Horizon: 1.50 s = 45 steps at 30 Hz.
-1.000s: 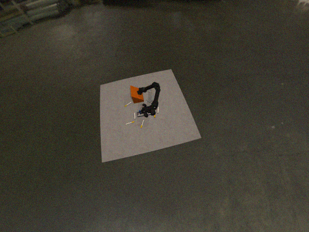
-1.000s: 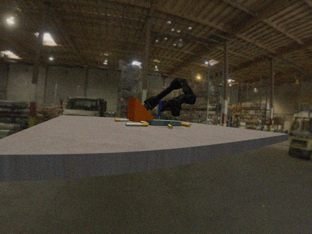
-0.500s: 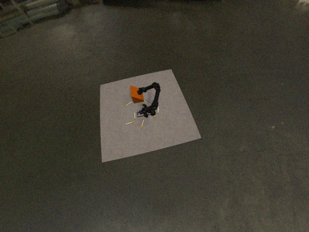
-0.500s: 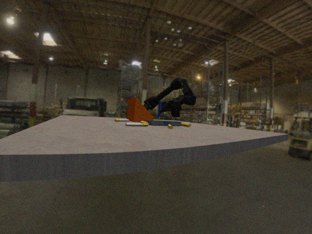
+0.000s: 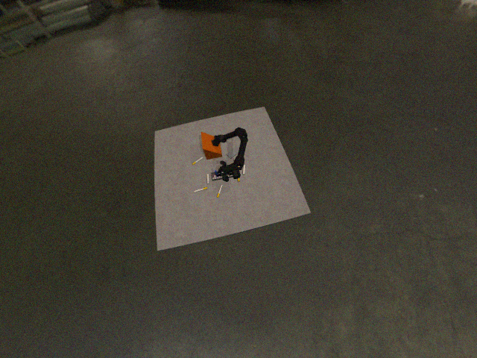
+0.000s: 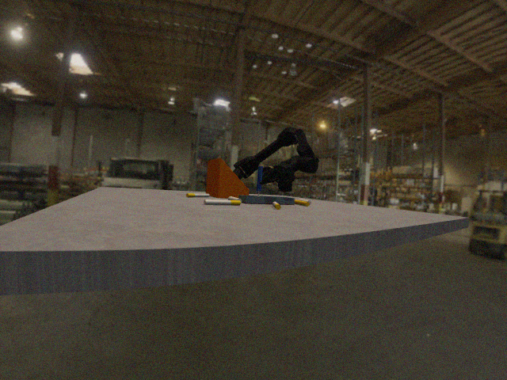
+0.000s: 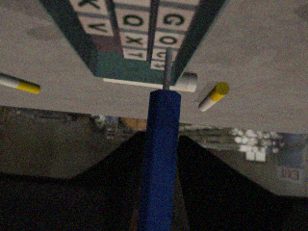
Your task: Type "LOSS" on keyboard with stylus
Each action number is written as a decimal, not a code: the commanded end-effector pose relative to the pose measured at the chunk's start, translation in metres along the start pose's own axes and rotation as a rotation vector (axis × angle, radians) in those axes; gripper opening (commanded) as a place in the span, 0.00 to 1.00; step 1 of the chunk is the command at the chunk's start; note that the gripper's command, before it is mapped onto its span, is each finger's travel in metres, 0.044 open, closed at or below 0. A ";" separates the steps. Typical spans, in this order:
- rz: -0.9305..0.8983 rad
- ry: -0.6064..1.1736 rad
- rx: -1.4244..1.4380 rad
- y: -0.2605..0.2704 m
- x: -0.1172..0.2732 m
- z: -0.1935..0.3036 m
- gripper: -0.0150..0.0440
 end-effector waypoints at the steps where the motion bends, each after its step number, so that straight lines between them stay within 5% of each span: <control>1: -0.001 -0.001 -0.003 0.000 -0.001 -0.002 0.39; 39: 0.002 -0.002 -0.015 0.001 0.013 0.026 0.40; 45: 0.002 -0.002 -0.015 0.001 0.013 0.026 0.33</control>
Point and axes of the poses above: the point midway between the two fingers, 35 mm back from their tips, its own x axis back along the fingers, its own y axis across the jaws, z = x × y, the point moved 9 cm from there along x, back along the fingers, and after that the axes turned 3 degrees about x, right-handed, at the moved point
